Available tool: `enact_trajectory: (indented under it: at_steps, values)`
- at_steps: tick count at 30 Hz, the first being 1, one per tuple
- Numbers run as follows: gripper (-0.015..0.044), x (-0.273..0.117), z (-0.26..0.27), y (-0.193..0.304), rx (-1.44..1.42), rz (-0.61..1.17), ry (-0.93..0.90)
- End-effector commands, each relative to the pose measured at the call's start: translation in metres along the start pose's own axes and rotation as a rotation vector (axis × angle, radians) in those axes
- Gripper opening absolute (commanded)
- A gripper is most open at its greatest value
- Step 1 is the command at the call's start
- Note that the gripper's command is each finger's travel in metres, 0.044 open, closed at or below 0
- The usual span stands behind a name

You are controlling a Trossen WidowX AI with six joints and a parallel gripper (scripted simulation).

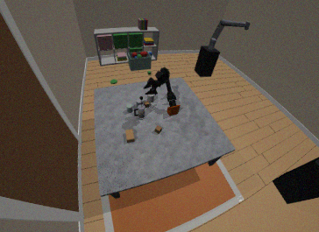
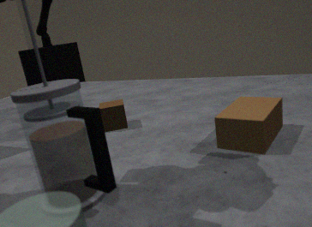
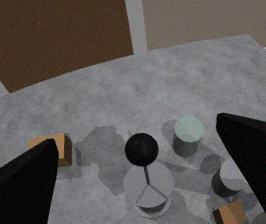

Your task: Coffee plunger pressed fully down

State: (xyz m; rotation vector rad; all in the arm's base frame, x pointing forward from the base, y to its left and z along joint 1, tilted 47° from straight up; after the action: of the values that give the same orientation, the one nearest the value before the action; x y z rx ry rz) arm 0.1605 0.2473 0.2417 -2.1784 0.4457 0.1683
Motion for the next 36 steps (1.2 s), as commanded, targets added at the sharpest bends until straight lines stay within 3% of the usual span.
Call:
enact_trajectory:
  at_steps: [1, 10, 36]
  values:
    - [0.0440, -0.002, 0.005, 0.003, -0.094, -0.010, 0.016]
    - [0.0440, 0.027, -0.004, 0.049, -0.089, -0.012, 0.024]
    - [0.0440, 0.063, -0.004, 0.049, -0.087, -0.012, 0.024]
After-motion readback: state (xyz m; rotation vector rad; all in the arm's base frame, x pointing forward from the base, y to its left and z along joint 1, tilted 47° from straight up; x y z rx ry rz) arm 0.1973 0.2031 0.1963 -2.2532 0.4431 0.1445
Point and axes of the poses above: the point midway between the two fingers, 35 mm back from their tips, its own x axis out along the fingers, its own z axis across the jaws, y = z × x, the point moved 10 cm from there along -x, back along the fingers, and after that the axes turned 4 degrees about x, right-handed, at the moved point
